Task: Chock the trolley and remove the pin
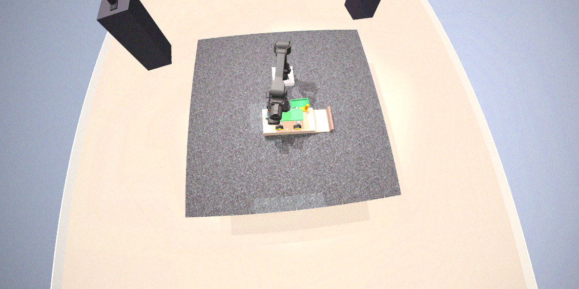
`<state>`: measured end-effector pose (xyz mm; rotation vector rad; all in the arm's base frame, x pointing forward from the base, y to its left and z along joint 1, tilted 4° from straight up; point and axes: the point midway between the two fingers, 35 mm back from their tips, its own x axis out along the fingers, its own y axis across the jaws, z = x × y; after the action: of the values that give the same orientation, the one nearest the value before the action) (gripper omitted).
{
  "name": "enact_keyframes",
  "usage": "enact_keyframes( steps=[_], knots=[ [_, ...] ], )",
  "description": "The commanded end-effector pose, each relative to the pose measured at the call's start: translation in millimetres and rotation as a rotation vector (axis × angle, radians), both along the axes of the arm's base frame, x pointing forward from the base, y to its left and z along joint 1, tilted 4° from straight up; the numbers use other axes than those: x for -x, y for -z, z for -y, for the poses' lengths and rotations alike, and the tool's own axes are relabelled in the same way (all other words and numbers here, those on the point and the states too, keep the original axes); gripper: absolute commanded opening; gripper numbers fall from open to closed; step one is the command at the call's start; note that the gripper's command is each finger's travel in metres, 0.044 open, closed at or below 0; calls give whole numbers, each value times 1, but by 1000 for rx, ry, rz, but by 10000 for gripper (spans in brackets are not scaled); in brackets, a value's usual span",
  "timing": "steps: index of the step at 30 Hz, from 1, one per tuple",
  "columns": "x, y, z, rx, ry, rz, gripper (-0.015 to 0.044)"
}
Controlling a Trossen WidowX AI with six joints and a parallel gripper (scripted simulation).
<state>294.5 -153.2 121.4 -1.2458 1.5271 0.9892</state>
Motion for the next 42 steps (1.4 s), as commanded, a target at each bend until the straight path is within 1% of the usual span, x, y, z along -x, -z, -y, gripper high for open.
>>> enact_keyframes(
  steps=[1,42],
  knots=[
    [0,-5,0,5,4,6,0],
    [-2,-32,-3,5,4,6,0]
  ],
)
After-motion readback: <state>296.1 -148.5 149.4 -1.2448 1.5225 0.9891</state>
